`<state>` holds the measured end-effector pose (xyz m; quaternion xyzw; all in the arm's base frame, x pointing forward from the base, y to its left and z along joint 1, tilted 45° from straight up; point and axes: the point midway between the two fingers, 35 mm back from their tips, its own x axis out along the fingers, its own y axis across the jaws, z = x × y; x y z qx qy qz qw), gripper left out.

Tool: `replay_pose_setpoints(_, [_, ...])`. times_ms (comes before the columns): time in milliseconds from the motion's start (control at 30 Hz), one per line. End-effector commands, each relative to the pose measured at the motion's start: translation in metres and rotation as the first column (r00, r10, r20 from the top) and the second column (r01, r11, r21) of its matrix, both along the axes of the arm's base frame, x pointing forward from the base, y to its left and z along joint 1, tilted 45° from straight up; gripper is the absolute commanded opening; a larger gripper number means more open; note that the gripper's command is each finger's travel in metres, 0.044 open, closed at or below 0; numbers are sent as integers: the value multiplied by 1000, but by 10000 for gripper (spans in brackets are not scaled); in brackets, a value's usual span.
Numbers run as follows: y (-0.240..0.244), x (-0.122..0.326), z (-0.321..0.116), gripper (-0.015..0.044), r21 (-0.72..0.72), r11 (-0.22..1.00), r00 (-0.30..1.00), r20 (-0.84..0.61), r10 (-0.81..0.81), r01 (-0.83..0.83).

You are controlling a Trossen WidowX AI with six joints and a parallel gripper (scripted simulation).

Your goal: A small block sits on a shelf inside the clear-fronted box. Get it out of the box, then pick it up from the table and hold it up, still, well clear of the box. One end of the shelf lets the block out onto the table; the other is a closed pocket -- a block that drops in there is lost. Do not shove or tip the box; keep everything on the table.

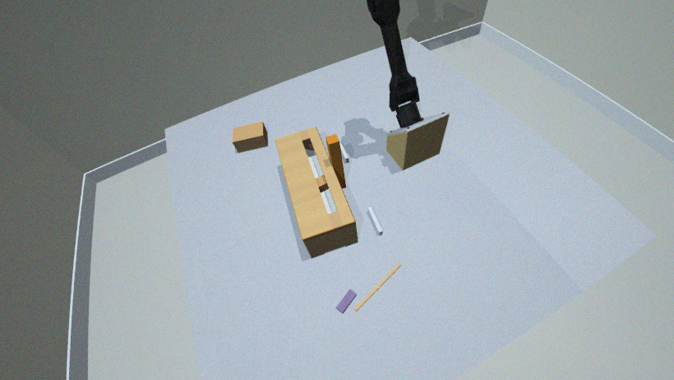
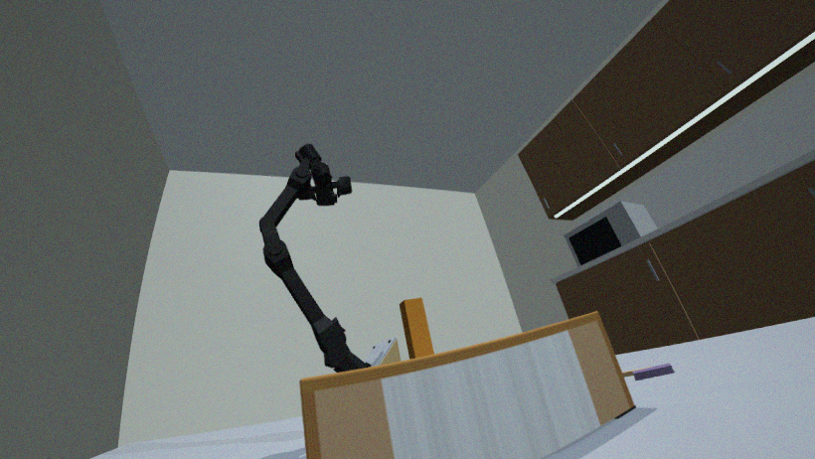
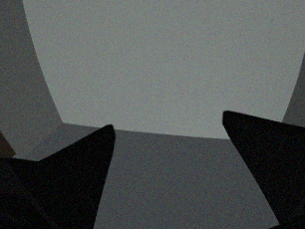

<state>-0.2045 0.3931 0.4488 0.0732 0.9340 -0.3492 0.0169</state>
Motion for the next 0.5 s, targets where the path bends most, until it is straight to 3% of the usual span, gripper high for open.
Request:
replay_pose_setpoints(0, [2,1,-1,400,-16,1000,1000,1,-9,9])
replay_pose_setpoints(167, [39,41,-30,400,-411,878,967,35,-253,245])
replay_pose_setpoints(333, [72,96,-67,400,-757,505,851,125,-511,415])
replay_pose_setpoints(467, [84,129,-88,400,-872,242,755,194,-627,426])
